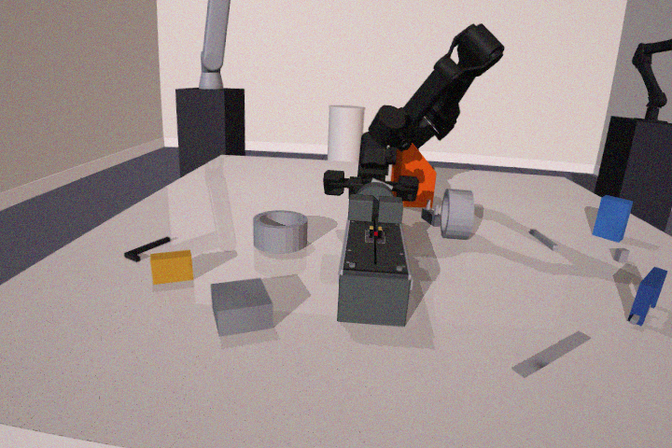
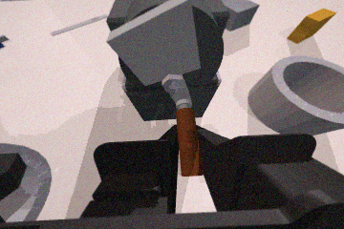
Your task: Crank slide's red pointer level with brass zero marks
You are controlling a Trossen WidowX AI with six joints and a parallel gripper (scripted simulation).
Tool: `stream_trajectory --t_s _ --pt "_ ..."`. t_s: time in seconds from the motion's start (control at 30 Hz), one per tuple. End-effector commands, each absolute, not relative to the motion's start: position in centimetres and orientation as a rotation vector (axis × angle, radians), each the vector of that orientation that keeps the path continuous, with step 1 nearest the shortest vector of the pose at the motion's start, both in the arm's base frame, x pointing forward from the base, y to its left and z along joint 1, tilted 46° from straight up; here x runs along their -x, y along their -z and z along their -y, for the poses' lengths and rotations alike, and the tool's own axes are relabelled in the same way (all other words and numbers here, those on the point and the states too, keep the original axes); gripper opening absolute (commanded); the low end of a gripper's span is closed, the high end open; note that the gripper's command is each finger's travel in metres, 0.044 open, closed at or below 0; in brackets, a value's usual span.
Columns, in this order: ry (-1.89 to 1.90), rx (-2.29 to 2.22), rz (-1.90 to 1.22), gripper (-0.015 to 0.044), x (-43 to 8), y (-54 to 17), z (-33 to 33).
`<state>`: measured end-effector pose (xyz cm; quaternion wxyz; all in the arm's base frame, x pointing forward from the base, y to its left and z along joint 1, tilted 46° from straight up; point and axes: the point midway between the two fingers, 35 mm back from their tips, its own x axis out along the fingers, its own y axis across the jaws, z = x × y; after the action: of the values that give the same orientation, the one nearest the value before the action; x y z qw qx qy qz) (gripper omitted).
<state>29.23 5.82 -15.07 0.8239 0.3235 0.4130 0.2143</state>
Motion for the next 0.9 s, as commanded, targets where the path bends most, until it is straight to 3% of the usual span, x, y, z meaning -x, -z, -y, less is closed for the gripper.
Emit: stream_trajectory --t_s 0.0,0.87 --pt "-0.48 -0.687 -0.881 0.0 -29.1 14.7 -6.7" --pt "-0.48 -0.688 -0.881 0.0 -29.0 13.4 -7.4"
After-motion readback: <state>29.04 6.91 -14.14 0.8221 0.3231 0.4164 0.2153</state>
